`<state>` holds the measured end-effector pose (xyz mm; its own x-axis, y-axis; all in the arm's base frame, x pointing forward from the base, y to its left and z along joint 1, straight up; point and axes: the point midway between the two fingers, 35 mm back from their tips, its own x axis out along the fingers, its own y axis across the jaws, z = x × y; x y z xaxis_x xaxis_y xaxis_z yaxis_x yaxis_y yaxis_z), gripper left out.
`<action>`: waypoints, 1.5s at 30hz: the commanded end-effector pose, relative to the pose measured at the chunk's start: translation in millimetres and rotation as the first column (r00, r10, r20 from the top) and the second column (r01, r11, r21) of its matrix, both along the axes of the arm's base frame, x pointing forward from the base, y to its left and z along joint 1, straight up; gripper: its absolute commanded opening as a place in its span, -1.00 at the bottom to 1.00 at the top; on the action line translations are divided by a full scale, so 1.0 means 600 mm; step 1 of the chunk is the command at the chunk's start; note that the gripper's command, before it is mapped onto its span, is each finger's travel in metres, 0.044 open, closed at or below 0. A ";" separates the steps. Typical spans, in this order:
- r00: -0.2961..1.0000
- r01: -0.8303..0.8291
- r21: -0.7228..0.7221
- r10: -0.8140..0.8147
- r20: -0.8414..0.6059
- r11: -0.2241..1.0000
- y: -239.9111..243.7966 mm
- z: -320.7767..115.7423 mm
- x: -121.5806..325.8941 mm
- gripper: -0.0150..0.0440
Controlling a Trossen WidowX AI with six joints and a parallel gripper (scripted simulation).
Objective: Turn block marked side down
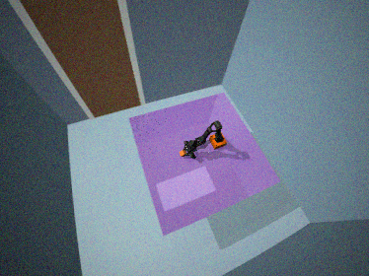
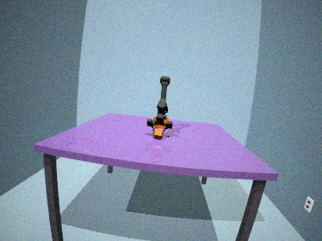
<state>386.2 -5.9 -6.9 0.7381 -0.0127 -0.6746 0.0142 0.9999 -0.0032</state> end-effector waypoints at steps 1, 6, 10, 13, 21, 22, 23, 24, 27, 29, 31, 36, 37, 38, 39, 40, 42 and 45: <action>0.999 0.000 -0.001 0.000 0.043 1.000 0.000 -0.013 -0.007 -0.49; 0.993 0.000 -0.002 0.001 0.114 1.000 0.000 -0.015 -0.013 -0.49; 0.985 -0.001 -0.003 0.001 0.171 1.000 0.000 -0.014 -0.020 -0.49; 0.977 -0.001 -0.003 0.001 0.213 1.000 0.000 -0.011 -0.027 -0.49; 0.968 -0.001 -0.004 0.002 0.253 1.000 0.000 -0.005 -0.031 -0.49; 0.966 -0.001 -0.004 0.002 0.259 1.000 0.000 -0.004 -0.031 -0.49; 0.965 -0.001 -0.004 0.002 0.262 1.000 0.000 -0.003 -0.031 -0.49; 0.965 -0.001 -0.004 0.002 0.262 1.000 0.000 -0.003 -0.031 -0.49; 0.965 -0.001 -0.004 0.002 0.262 1.000 0.000 -0.003 -0.031 -0.49; 0.965 -0.001 -0.004 0.002 0.262 1.000 0.000 -0.003 -0.031 -0.49; 0.965 -0.001 -0.004 0.002 0.262 1.000 0.000 -0.003 -0.031 -0.49; 0.965 -0.001 -0.004 0.002 0.262 1.000 0.000 -0.003 -0.031 -0.40; 0.965 -0.001 -0.004 0.002 0.262 1.000 0.000 -0.003 -0.031 -0.31; 0.965 -0.001 -0.004 0.002 0.262 1.000 0.000 -0.003 -0.031 -0.22; 0.965 -0.001 -0.004 0.002 0.262 1.000 0.000 -0.003 -0.031 -0.14; 0.965 -0.001 -0.004 0.002 0.262 1.000 0.000 -0.003 -0.031 -0.05; 0.965 -0.001 -0.004 0.002 0.262 1.000 0.000 -0.003 -0.031 0.13; 0.965 -0.001 -0.004 0.002 0.262 1.000 0.000 -0.003 -0.031 0.40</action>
